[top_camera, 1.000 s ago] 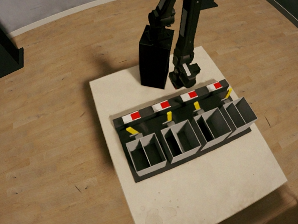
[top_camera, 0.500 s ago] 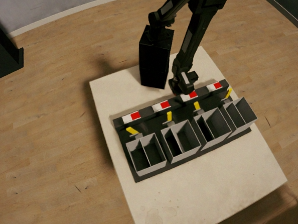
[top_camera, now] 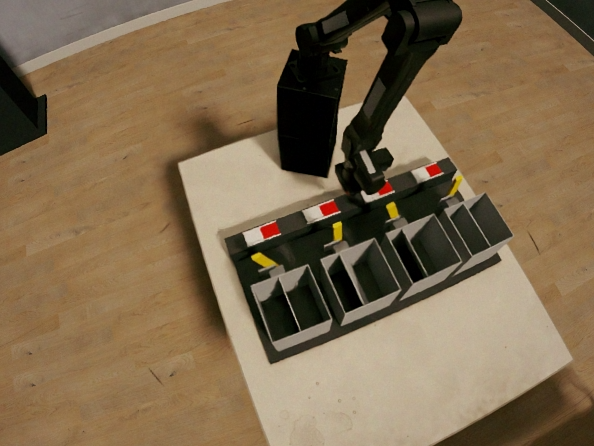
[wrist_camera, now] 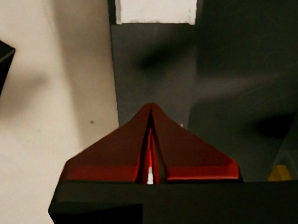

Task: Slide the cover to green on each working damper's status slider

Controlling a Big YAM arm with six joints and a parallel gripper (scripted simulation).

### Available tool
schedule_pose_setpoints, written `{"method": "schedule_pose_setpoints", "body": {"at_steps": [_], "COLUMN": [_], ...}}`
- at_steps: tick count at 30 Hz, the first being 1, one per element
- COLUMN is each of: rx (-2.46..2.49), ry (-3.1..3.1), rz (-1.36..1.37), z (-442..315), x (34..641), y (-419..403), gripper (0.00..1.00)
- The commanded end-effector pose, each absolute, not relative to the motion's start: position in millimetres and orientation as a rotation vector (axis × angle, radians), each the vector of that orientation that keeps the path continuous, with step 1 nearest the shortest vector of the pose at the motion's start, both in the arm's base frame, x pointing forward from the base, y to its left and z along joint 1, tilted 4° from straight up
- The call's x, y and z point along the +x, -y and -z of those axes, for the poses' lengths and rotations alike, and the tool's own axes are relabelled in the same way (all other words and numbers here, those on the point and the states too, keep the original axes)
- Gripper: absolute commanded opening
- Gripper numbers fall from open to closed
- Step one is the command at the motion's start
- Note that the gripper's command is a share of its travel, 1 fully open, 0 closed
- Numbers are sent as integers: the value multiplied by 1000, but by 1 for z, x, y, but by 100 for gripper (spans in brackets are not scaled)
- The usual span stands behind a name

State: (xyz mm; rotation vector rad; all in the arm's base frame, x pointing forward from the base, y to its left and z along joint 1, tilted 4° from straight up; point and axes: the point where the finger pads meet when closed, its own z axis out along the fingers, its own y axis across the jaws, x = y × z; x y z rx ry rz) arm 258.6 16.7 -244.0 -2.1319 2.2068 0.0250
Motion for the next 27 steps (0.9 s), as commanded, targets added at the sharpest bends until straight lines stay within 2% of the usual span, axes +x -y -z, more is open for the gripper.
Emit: {"method": "schedule_pose_setpoints", "body": {"at_steps": [1,27], "rx": [-2120,-2123], "ry": [-2194,-2195], "rz": [1,-2], "z": [242,237], "x": [267,267], "y": [-20,-46], "gripper": [0,0]}}
